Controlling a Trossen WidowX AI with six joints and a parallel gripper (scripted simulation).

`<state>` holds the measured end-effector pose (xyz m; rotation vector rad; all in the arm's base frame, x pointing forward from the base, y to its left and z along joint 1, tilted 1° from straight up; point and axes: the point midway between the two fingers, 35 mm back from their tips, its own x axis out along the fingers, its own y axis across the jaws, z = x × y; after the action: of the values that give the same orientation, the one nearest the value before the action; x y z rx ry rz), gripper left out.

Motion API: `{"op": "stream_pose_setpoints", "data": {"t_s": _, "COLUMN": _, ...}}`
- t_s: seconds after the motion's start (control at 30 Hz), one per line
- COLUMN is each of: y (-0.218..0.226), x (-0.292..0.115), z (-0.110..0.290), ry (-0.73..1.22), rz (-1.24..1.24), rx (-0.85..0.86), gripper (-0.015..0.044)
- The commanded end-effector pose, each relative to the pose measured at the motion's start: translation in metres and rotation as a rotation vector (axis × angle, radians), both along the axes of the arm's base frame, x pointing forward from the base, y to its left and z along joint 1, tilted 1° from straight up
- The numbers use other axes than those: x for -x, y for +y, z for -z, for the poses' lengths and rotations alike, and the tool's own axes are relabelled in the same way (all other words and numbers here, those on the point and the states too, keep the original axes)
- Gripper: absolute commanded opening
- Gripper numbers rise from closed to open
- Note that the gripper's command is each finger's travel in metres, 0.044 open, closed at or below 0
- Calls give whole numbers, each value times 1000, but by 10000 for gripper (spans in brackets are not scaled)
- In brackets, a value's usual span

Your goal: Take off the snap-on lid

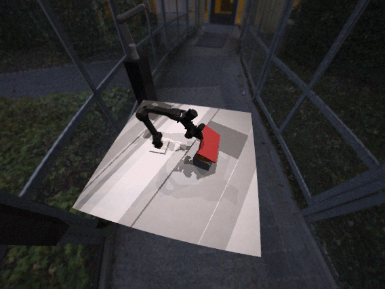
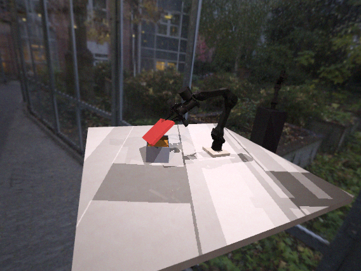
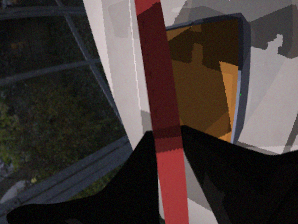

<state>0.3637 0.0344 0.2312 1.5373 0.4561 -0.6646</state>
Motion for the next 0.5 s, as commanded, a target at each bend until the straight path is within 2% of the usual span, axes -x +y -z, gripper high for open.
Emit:
{"op": "stream_pose_setpoints", "data": {"t_s": 0.0, "y": 1, "x": -2, "z": -11, "ry": -16, "rz": -2, "rx": -3, "gripper": 0}}
{"op": "stream_pose_setpoints", "data": {"t_s": 0.47, "y": -13, "x": 2, "z": -8, "ry": -16, "rz": -2, "rx": -2, "gripper": 0}}
